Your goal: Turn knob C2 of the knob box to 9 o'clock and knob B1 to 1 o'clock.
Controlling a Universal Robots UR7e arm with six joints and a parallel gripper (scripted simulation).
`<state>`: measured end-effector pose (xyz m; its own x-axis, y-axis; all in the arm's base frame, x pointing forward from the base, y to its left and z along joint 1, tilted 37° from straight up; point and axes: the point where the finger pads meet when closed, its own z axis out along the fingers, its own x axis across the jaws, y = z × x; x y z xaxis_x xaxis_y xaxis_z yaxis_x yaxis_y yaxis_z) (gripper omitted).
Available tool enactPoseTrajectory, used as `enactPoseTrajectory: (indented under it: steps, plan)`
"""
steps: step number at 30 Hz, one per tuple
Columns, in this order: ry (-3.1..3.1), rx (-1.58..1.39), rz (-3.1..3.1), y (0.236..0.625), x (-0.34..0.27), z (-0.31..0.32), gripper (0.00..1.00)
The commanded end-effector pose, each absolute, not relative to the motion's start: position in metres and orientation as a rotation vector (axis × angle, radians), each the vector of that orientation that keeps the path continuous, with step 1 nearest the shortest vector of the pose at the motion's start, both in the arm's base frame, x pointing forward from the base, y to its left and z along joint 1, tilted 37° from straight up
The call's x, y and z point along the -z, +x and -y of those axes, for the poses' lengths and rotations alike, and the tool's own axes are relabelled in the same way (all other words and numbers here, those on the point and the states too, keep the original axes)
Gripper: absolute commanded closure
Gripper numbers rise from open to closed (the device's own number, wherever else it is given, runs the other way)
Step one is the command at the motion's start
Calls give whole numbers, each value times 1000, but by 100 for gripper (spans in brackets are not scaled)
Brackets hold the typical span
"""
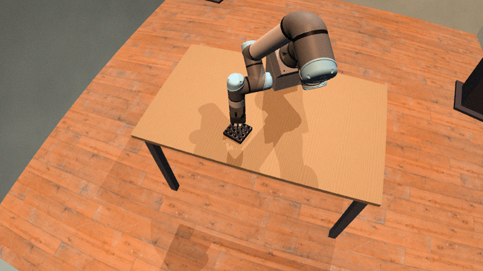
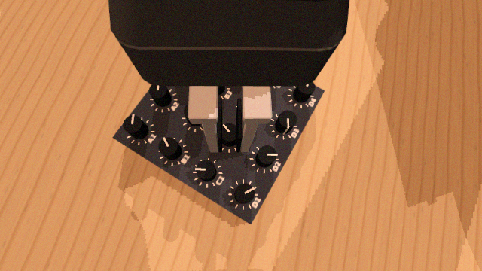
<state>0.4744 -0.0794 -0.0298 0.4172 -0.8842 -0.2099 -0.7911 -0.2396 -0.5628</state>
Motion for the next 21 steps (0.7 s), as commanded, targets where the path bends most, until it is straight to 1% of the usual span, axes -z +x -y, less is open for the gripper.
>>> enactPoseTrajectory:
  steps: [1, 21]
  plan:
    - [-2148, 242, -1302, 475, 30, 80, 70]
    - [-2391, 401, -863, 475, 30, 80, 70]
